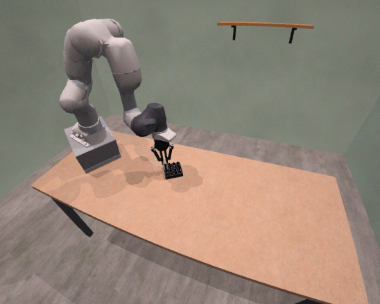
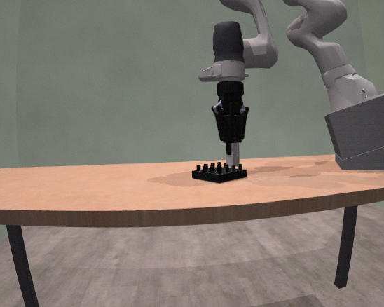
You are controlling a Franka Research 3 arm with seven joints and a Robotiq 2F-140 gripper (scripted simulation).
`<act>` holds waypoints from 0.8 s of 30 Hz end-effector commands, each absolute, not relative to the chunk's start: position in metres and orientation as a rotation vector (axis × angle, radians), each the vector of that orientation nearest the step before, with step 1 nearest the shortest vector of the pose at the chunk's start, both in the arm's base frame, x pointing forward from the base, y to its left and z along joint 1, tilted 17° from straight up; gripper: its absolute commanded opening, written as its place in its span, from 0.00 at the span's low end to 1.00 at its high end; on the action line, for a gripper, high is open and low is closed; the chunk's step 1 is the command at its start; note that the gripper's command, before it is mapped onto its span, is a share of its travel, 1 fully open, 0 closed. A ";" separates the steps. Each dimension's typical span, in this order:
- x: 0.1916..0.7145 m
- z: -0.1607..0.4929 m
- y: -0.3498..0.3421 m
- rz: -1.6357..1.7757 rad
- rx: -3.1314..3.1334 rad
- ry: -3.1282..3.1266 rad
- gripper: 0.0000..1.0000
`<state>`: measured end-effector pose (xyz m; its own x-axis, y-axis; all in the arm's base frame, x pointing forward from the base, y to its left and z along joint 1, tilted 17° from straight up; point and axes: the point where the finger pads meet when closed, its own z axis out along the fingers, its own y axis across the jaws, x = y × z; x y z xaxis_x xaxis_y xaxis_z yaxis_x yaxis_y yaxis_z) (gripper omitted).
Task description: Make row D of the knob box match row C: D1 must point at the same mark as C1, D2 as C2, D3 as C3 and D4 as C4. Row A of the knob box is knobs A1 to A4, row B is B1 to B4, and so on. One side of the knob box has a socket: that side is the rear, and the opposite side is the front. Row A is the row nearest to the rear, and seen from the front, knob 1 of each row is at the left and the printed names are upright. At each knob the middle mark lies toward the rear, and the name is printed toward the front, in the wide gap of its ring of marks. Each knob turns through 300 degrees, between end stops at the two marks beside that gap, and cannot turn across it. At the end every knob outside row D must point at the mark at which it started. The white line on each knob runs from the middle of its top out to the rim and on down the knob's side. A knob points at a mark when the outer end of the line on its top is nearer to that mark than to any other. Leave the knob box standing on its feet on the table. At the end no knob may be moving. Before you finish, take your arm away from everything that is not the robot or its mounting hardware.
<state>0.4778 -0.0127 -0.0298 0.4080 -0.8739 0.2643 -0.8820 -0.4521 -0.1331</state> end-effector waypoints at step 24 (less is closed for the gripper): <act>0.479 -0.029 -0.012 0.472 2.515 -1.814 0.05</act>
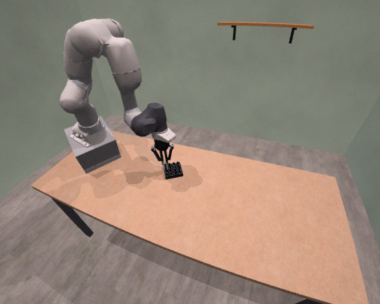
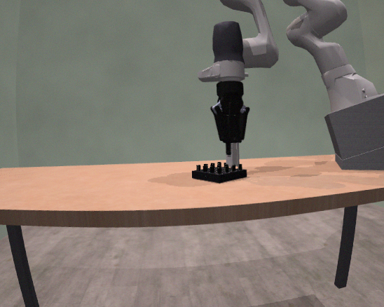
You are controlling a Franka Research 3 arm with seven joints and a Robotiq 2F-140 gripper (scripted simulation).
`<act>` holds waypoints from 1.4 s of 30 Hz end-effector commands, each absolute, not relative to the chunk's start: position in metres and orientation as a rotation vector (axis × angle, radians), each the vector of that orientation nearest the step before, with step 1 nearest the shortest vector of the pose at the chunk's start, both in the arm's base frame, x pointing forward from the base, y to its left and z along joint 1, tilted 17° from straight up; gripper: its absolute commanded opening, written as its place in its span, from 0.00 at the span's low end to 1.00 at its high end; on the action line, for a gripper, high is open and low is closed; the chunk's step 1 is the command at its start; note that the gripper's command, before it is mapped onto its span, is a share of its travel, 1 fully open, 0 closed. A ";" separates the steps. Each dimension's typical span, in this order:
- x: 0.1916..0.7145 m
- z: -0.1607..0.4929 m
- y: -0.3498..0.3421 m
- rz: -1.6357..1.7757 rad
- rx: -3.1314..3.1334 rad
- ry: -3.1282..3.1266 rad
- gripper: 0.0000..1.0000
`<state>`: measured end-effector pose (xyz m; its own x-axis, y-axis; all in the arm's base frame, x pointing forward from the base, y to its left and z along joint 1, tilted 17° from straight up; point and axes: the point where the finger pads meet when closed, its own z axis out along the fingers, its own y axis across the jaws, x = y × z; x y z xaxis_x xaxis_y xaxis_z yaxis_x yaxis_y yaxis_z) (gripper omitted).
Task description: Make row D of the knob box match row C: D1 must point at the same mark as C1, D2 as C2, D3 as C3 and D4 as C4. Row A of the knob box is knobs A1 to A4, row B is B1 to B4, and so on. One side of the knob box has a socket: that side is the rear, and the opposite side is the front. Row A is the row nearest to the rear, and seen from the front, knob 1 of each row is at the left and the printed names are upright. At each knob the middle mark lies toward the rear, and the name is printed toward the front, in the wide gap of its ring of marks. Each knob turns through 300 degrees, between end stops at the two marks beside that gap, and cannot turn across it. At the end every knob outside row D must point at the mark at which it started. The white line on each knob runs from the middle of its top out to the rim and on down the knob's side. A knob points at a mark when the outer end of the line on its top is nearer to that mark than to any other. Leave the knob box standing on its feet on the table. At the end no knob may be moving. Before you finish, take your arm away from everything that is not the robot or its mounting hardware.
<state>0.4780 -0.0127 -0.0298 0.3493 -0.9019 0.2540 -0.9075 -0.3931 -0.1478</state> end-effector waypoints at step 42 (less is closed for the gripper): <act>0.479 -0.029 -0.012 0.458 1.734 -2.708 0.05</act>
